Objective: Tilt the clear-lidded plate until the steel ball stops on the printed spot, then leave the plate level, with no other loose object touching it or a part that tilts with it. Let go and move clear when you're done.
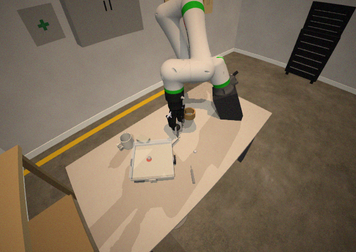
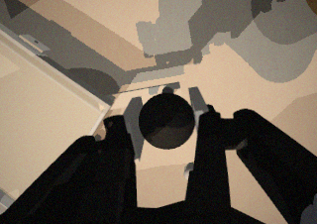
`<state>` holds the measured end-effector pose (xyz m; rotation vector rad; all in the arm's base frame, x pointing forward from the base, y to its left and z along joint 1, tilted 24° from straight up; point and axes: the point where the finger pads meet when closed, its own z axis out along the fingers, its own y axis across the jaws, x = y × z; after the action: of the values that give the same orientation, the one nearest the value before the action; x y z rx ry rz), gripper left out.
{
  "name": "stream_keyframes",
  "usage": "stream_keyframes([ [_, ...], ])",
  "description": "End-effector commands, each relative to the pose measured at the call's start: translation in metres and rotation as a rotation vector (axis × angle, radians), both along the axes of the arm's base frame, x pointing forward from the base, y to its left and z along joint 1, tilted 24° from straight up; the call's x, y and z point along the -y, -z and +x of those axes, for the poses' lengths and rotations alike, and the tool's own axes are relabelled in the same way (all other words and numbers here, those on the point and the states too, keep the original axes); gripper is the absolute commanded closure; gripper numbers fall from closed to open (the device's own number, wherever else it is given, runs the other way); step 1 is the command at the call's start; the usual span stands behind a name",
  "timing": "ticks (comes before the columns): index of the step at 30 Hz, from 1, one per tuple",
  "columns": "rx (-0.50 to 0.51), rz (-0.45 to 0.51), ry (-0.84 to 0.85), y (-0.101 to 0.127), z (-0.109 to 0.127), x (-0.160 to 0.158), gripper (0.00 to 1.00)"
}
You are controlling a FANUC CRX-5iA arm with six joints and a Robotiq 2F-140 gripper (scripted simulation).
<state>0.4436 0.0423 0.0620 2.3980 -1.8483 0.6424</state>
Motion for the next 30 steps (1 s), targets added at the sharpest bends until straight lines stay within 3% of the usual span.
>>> stream_keyframes([
  [1, 0.000, 0.000, 0.000, -0.0003, 0.0000, -0.0002, 0.90],
  [30, 0.000, 0.000, 0.000, -0.0025, 0.0003, -0.0012, 0.90],
])
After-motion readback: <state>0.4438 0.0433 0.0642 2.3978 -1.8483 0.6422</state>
